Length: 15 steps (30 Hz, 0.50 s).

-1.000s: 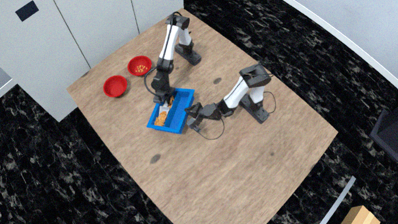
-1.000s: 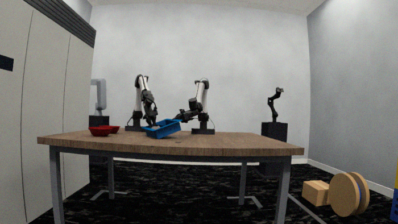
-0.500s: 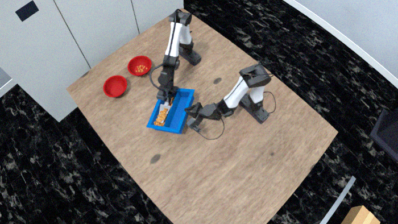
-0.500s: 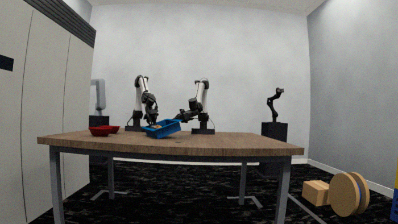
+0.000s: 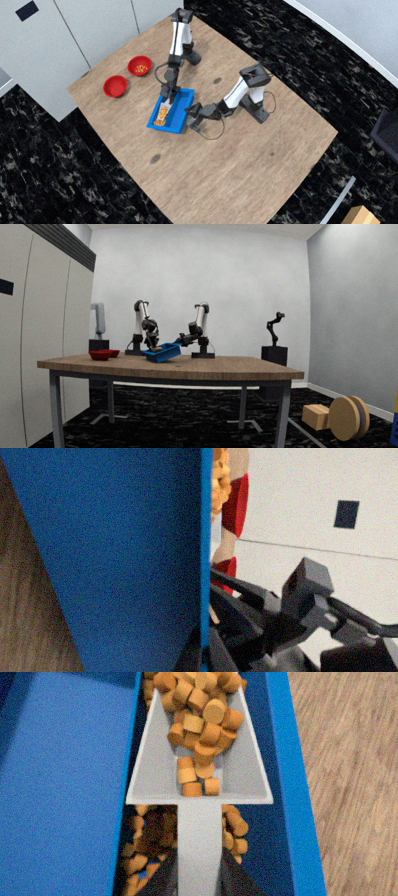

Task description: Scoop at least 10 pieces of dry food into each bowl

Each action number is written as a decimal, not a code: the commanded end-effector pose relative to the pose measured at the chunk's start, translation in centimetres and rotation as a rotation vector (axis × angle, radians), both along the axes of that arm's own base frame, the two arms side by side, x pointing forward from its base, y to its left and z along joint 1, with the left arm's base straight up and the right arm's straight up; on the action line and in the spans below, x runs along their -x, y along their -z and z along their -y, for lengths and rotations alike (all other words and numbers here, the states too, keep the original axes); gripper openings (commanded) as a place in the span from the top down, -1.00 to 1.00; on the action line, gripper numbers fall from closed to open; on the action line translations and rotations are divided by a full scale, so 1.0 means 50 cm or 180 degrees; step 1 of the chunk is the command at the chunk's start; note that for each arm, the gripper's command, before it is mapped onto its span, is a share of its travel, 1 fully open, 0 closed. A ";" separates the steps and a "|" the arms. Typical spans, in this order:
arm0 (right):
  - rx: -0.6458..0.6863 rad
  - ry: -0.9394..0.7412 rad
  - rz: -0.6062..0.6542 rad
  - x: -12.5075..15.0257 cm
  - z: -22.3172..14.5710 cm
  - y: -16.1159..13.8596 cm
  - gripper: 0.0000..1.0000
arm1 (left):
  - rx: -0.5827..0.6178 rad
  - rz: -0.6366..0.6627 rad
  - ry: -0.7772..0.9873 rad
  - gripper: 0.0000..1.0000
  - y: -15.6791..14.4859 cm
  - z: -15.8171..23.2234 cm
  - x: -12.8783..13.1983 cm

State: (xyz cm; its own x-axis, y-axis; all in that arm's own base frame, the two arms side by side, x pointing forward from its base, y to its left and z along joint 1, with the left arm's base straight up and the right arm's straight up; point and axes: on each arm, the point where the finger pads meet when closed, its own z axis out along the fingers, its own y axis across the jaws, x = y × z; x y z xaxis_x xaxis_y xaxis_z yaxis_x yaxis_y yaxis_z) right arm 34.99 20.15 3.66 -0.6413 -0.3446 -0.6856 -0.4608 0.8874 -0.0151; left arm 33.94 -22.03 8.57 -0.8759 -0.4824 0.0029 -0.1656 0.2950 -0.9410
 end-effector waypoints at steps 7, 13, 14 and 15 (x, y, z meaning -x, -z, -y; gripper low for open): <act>-0.0152 0.0028 0.0415 -0.047 -0.016 -0.076 1.00 | 0.0101 0.0468 0.0070 1.00 -0.083 0.014 -0.025; -0.0092 -0.0031 0.0210 -0.017 -0.011 -0.041 1.00 | 0.0101 0.0468 0.0070 1.00 -0.083 0.014 -0.025; -0.0099 -0.0025 0.0219 -0.019 -0.011 -0.043 1.00 | 0.0101 0.0468 0.0070 1.00 -0.083 0.014 -0.025; -0.0109 -0.0025 0.0236 -0.020 -0.012 -0.045 1.00 | 0.0101 0.0468 0.0070 1.00 -0.083 0.014 -0.025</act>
State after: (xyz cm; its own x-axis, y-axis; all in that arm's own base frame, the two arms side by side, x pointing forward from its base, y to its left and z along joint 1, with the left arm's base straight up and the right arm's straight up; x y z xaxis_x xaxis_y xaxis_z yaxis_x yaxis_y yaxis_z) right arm 35.30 20.17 3.93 -0.6279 -0.3414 -0.6994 -0.4574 0.8889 -0.0233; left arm 33.94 -22.03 8.57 -0.8759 -0.4824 0.0029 -0.1656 0.2950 -0.9410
